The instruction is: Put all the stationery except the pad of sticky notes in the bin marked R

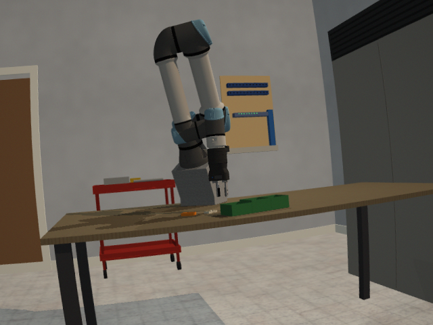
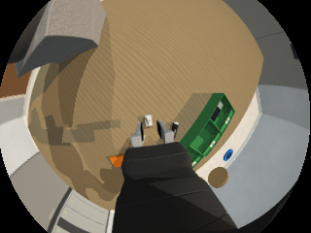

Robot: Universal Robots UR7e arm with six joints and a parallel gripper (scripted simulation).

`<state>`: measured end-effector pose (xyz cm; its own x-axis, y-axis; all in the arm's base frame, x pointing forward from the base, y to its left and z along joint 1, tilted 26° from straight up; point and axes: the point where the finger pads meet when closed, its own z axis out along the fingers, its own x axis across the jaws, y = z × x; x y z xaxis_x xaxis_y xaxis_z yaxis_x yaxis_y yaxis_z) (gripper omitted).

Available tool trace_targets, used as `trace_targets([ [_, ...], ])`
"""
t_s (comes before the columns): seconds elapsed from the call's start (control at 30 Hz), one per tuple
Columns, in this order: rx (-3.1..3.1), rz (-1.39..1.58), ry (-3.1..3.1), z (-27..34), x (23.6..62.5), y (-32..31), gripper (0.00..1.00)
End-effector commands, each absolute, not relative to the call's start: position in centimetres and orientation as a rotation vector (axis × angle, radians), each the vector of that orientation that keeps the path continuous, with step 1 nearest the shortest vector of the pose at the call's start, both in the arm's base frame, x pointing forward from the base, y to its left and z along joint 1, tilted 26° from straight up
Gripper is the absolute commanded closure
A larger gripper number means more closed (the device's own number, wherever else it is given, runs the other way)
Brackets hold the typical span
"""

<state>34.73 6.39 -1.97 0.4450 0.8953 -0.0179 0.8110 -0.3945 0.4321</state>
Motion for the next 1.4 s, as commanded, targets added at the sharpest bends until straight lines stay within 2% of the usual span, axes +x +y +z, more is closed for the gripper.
trace_targets([
  [0.0, 2.321, 0.31, 1.445, -3.7, 35.5, 6.0, 0.38],
  [0.2, 2.321, 0.31, 1.445, -5.7, 36.4, 5.6, 0.38],
  [1.2, 2.321, 0.309, 1.445, -6.8, 36.8, 5.3, 0.38],
  [1.23, 2.321, 0.309, 1.445, -6.8, 36.8, 5.3, 0.68],
  [1.37, 2.321, 0.309, 1.445, -6.8, 36.8, 5.3, 0.68],
])
